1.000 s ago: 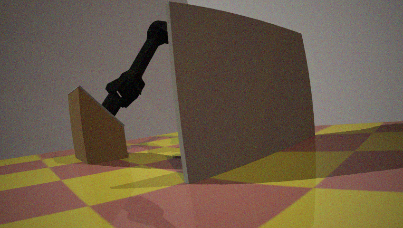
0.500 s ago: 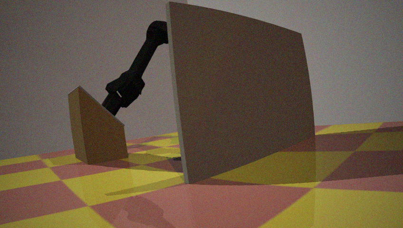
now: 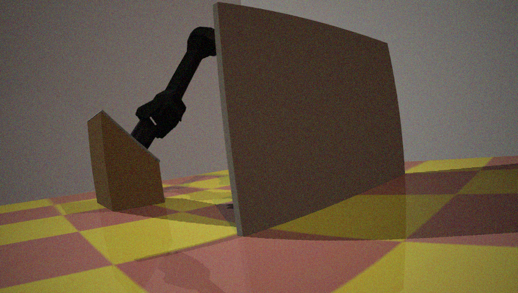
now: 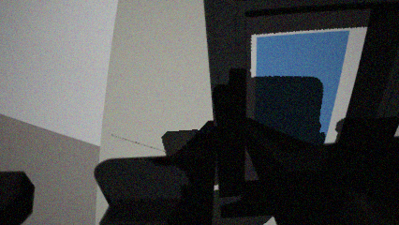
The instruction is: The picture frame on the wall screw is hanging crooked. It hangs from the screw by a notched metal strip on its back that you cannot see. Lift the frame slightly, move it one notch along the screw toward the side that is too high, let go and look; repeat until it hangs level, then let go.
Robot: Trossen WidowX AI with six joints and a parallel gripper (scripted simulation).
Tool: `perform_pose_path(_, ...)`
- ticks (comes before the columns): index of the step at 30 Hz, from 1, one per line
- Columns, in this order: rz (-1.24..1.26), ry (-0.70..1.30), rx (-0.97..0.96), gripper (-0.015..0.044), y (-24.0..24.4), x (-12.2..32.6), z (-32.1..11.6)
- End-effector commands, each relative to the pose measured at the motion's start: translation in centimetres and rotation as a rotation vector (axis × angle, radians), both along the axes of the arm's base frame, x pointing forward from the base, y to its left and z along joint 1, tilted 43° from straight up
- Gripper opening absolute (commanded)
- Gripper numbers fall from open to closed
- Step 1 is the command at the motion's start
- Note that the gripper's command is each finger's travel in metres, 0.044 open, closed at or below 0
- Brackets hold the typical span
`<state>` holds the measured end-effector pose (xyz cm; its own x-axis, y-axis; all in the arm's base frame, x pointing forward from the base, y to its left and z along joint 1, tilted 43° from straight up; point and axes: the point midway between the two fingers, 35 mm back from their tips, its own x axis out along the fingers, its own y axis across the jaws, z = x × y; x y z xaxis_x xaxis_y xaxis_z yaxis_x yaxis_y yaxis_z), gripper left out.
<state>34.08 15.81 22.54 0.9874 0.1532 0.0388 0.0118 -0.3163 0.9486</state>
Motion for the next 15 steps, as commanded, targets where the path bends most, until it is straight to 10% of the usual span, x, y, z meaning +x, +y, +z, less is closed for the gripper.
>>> perform_pose_path(1,-0.006,-0.010,0.012,0.0000,-0.23,0.05,0.46)
perform_pose_path(15,-0.006,-0.010,0.012,0.0000,-0.19,0.05,0.34)
